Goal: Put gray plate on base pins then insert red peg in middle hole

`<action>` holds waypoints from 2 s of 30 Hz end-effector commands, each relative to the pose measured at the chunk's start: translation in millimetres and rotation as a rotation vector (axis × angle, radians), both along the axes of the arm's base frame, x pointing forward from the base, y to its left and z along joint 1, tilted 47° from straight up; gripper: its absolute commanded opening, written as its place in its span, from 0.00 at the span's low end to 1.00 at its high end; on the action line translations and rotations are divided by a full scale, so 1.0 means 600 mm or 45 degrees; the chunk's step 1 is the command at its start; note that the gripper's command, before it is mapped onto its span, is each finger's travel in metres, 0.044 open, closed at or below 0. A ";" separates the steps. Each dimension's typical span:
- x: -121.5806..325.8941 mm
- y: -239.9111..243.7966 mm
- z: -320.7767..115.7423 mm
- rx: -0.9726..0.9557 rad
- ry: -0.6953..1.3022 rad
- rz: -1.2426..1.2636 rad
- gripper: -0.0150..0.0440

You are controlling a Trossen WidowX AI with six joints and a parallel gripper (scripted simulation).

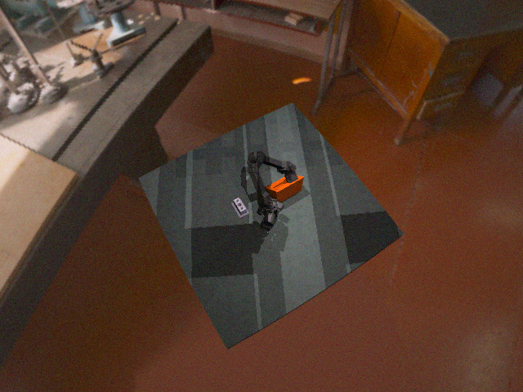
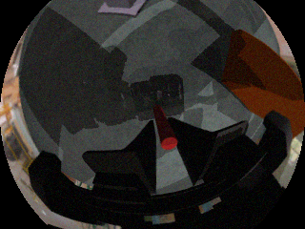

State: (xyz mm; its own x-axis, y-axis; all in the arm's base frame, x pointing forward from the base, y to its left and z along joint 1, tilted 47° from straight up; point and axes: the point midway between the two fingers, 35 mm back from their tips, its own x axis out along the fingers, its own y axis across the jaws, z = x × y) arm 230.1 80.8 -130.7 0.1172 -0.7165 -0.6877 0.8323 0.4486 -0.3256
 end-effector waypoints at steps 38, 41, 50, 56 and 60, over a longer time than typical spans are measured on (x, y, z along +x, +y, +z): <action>-0.004 0.088 0.073 0.006 0.003 0.008 0.25; -0.005 0.099 0.085 0.006 0.003 0.008 0.25; 0.011 0.085 0.088 0.013 -0.002 0.000 0.25; 0.031 0.078 0.103 0.024 -0.004 -0.003 0.25; 0.045 0.073 0.114 0.028 -0.003 0.000 0.25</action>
State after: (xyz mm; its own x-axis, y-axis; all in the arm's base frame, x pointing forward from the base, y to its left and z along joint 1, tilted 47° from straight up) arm 250.1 125.2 -68.0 0.1124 -0.7043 -0.7009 0.8349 0.4494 -0.3177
